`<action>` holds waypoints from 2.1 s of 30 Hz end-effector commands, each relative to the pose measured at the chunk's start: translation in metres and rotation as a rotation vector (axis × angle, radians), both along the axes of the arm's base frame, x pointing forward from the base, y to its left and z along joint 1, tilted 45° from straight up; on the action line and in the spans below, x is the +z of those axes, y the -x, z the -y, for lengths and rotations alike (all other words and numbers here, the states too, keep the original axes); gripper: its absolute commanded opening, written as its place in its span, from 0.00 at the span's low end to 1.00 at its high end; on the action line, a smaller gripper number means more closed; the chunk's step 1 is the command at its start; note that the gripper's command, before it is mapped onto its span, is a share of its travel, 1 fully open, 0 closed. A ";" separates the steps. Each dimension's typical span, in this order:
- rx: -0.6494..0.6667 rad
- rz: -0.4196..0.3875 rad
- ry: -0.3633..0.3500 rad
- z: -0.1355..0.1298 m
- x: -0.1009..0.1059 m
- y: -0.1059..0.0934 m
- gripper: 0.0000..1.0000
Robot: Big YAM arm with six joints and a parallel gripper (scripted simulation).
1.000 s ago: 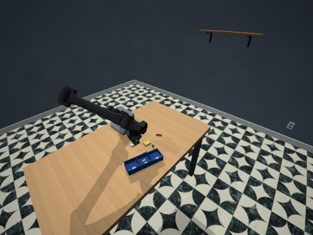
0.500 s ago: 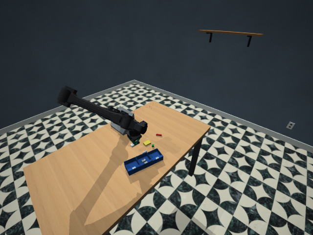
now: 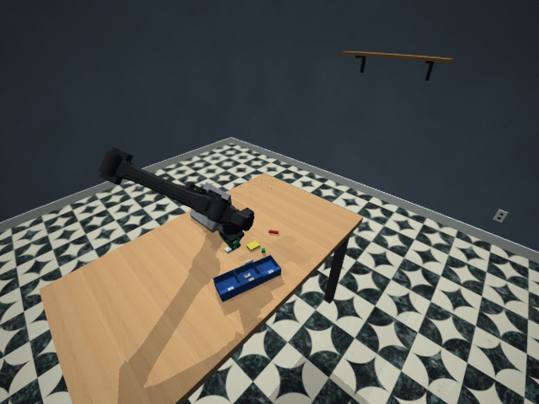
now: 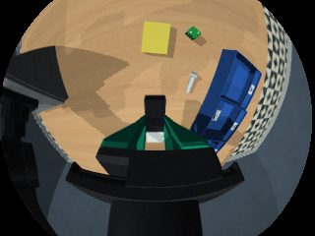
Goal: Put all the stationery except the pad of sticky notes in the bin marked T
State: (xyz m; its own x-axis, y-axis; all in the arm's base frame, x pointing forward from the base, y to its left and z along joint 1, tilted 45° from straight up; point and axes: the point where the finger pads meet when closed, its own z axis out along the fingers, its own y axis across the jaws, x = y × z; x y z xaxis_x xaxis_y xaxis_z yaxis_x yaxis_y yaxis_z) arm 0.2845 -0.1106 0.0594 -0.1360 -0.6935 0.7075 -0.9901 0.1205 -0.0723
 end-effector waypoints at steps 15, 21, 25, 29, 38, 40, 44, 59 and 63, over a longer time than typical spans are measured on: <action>0.018 0.054 -0.006 -0.015 0.022 -0.025 0.19; 0.002 0.035 -0.001 0.004 0.025 -0.057 0.19; -0.049 0.083 -0.001 0.007 0.027 -0.068 0.19; -0.155 0.181 0.005 0.013 0.032 -0.089 0.19; -0.140 0.167 0.005 0.028 0.044 -0.141 0.19; -0.140 0.167 0.005 0.028 0.045 -0.142 0.19; -0.115 0.159 0.003 0.017 0.044 -0.127 0.19; -0.119 0.186 0.001 0.011 0.036 -0.125 0.19; -0.120 0.176 0.002 0.011 0.031 -0.125 0.19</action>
State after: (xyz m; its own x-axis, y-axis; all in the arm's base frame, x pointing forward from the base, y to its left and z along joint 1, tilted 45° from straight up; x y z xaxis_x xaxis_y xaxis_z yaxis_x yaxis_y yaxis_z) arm 0.4025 -0.1347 0.0912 -0.3358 -0.6556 0.6764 -0.9414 0.2574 -0.2180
